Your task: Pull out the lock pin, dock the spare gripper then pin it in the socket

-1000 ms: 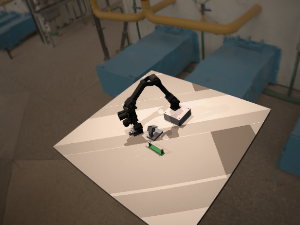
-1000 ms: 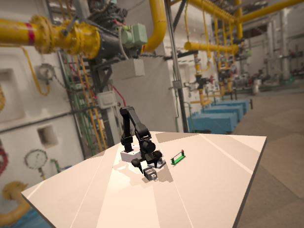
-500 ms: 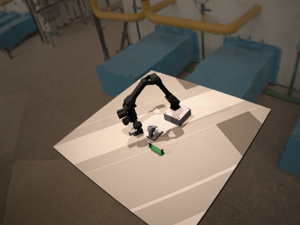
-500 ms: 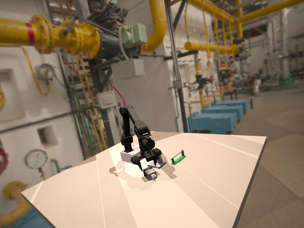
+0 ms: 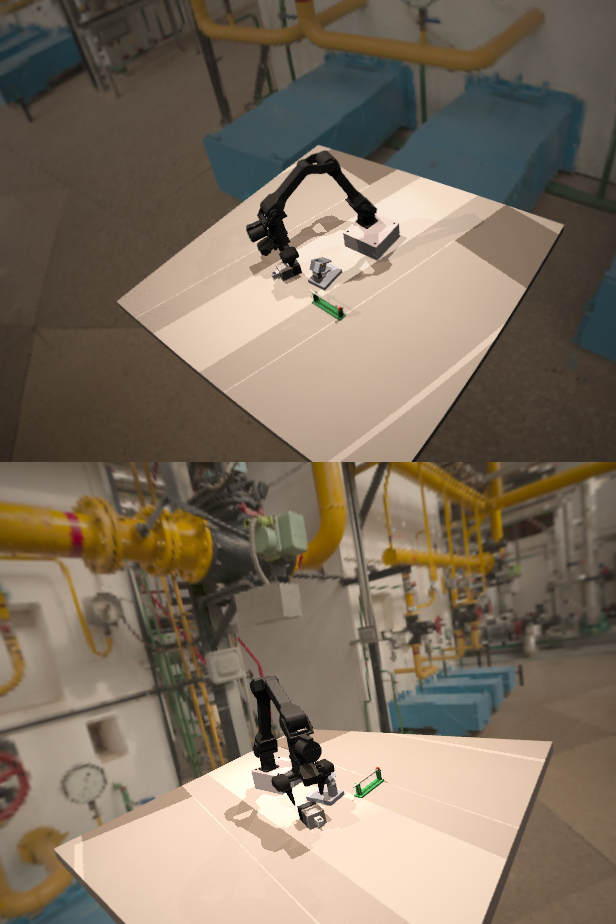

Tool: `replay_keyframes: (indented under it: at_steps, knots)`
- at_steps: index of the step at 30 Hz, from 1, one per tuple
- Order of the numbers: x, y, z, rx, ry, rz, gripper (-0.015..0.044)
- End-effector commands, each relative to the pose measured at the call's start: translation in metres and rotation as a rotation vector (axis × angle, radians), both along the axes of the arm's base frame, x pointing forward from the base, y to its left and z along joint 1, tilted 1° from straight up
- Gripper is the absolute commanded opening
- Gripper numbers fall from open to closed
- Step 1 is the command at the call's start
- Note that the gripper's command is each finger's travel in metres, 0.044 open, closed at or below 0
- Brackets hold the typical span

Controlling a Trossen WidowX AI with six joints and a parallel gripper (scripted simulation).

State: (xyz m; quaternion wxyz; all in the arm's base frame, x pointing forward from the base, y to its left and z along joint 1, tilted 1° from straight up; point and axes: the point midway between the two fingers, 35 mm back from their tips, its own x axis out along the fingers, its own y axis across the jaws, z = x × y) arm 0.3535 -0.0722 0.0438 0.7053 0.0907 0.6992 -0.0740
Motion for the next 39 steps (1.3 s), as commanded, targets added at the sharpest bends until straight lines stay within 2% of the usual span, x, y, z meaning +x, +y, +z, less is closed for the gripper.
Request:
replay_keyframes:
  at_steps: [1,12,16,22,39]
  knots:
    - [0.001,-0.001,0.031,-0.003,-0.016,0.001,0.044]
    - [-0.002,0.001,0.057,-0.006,-0.033,-0.001,0.044]
    - [0.0,0.001,0.041,-0.006,-0.033,-0.001,0.044]
    - [0.004,0.0,-0.006,-0.006,-0.033,-0.001,0.044]
    - [0.004,0.0,-0.031,-0.006,-0.033,-0.001,0.044]
